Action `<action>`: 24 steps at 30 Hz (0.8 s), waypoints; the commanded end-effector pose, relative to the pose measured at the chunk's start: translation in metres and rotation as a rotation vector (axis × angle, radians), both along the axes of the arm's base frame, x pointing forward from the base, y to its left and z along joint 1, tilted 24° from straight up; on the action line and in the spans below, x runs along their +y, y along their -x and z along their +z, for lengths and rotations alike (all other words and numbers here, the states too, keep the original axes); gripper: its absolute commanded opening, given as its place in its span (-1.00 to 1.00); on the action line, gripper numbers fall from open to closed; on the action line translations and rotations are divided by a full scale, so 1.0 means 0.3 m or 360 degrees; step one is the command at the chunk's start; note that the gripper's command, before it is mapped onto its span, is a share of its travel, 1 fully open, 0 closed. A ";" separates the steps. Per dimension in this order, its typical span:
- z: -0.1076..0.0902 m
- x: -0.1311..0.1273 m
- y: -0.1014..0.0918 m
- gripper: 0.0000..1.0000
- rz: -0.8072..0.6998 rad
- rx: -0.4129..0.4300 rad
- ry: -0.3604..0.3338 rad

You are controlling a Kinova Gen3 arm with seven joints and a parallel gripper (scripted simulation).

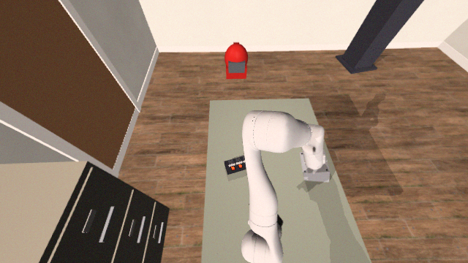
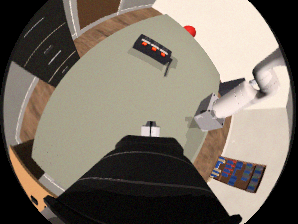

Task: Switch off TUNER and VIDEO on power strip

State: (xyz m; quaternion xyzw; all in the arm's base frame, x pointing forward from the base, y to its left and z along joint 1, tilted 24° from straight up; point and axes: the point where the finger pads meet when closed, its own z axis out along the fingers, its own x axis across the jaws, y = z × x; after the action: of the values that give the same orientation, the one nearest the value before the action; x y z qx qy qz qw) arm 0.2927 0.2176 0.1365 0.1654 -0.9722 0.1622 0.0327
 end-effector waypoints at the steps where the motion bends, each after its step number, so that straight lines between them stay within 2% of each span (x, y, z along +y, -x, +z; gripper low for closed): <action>1: -0.002 -0.003 0.005 -1.00 -0.0005 0.0014 -0.0017; 24: -0.009 -0.050 -0.002 -1.00 0.0003 0.0079 -0.0077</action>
State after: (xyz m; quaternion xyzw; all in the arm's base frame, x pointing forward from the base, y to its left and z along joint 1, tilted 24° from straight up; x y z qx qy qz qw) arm 0.2944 0.2042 0.1338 0.1720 -0.9735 0.1420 0.0497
